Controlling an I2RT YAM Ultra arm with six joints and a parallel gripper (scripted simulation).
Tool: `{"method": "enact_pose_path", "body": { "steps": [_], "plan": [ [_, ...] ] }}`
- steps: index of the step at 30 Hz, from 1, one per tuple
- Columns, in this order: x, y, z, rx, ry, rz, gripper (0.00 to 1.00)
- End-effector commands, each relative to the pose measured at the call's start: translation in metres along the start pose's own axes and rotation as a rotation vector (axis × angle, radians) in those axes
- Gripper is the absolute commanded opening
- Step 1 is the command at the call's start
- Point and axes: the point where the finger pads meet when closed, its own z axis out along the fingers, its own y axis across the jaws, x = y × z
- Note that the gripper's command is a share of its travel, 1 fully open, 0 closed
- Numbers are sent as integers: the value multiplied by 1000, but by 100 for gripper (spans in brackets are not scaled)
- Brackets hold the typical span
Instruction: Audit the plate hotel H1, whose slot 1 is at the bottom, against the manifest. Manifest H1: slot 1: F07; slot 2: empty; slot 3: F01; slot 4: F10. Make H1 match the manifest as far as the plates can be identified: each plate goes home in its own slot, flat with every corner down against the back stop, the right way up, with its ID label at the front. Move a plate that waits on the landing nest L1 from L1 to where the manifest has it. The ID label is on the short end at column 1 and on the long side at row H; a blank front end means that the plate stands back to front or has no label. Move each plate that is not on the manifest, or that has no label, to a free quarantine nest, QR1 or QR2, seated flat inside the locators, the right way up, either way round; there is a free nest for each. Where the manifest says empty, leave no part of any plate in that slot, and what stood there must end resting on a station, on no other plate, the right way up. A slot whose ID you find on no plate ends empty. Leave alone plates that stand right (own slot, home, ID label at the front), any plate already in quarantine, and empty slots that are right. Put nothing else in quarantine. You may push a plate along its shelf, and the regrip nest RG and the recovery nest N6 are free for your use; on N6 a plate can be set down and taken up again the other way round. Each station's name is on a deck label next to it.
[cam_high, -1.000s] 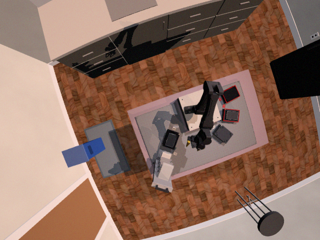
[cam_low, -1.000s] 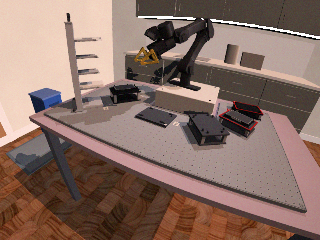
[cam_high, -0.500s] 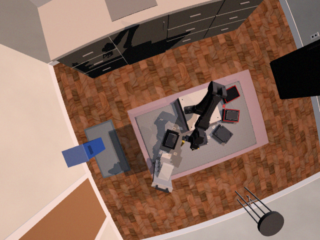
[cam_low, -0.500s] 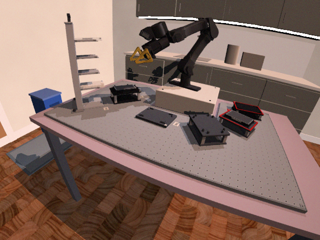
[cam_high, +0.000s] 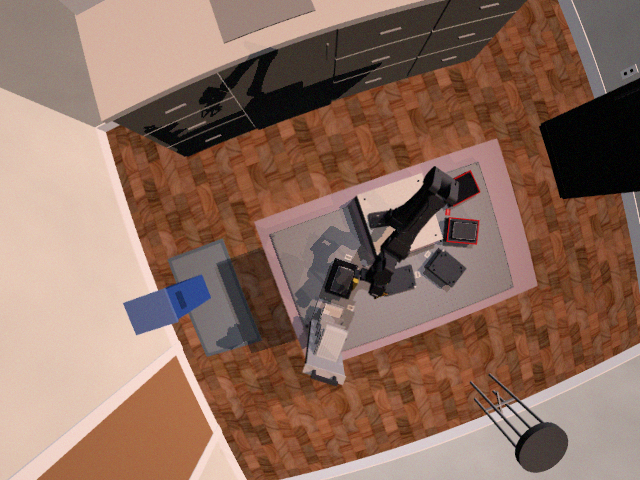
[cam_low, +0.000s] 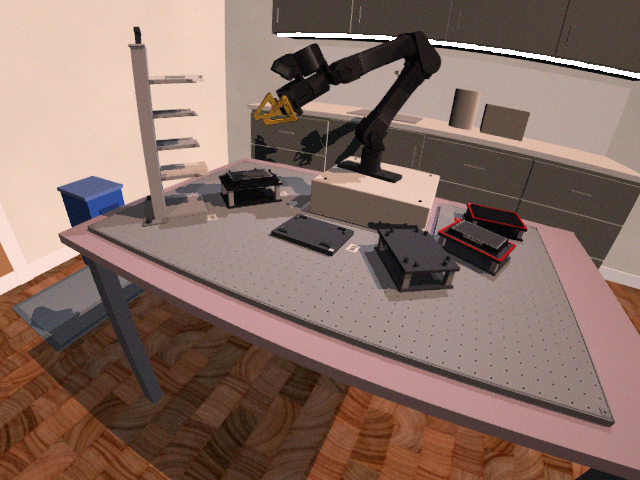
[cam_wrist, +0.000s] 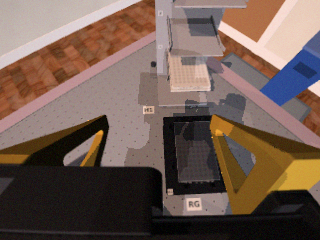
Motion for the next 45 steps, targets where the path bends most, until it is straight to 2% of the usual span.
{"method": "enact_pose_path", "body": {
  "steps": [1,22,45],
  "plan": [
    [-6,-4,-1,-27,-18,-22,100],
    [-7,-68,1,-26,-17,-25,100],
    [53,-72,37,-26,-17,-25,100]
  ]
}}
